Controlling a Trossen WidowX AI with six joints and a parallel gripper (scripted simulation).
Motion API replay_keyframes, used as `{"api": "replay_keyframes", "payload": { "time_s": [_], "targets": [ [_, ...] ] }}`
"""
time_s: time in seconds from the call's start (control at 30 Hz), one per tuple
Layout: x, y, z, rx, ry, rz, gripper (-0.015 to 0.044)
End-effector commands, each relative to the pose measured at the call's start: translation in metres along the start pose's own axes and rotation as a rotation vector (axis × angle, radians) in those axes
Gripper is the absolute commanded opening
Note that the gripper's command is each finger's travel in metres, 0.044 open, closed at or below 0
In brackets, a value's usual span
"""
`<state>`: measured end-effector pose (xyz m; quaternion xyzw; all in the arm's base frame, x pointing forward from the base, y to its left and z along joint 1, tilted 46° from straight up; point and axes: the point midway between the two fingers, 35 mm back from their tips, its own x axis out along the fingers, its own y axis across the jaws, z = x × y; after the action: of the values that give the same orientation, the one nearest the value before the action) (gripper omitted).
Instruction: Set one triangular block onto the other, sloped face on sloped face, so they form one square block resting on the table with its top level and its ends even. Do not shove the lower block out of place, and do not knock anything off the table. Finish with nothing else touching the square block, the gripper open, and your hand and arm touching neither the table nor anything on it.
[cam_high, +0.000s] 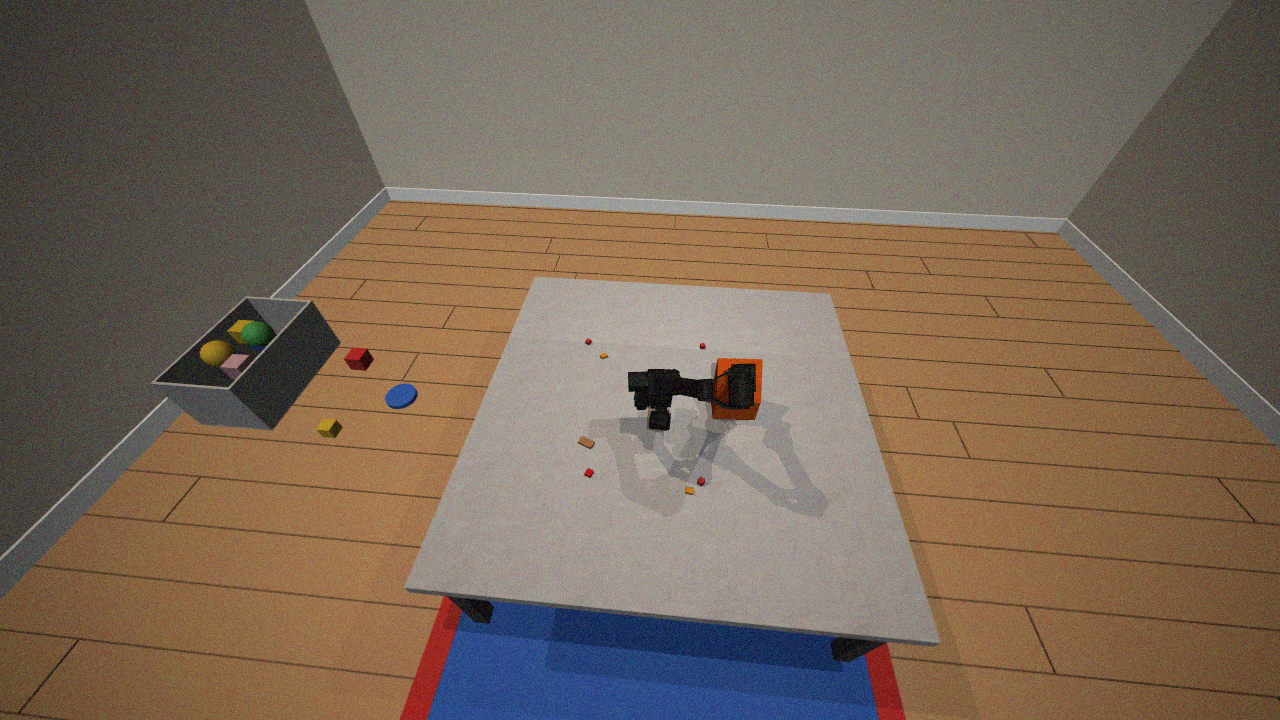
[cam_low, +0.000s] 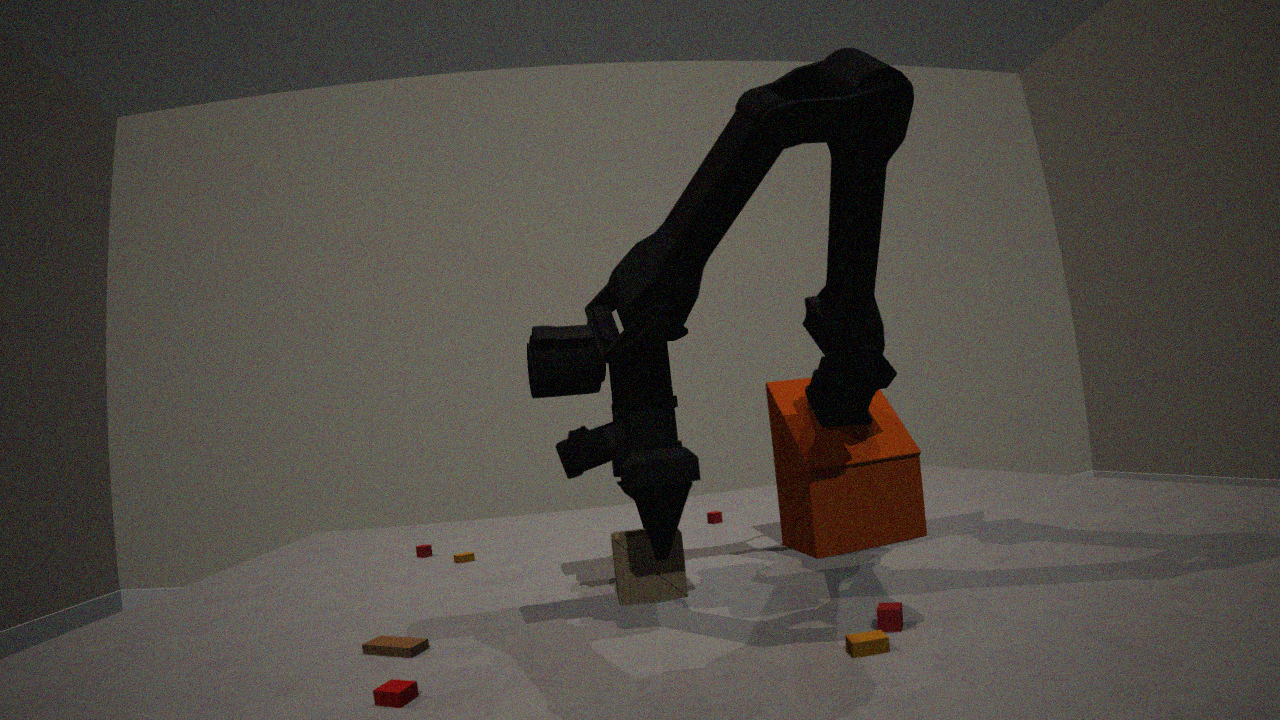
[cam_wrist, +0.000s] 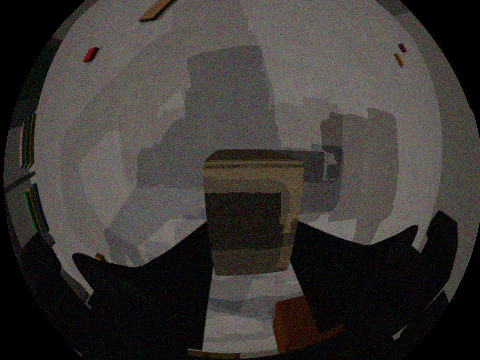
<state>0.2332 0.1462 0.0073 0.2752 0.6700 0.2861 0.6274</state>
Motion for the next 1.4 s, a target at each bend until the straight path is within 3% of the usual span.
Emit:
{"api": "replay_keyframes", "payload": {
  "time_s": [0.0,0.5,1.07,1.27,1.37],
  "targets": [
    [0.001,0.0,0.0,0.007,0.003,0.004,0.0],
    [0.002,0.0,0.0,0.006,0.005,0.006,0.0],
    [0.001,0.0,0.0,0.001,0.001,0.001,0.044],
    [0.001,0.0,0.0,0.001,0.001,0.001,0.044],
    [-0.017,-0.002,0.004,0.001,-0.002,-0.007,0.044]
  ]
}}
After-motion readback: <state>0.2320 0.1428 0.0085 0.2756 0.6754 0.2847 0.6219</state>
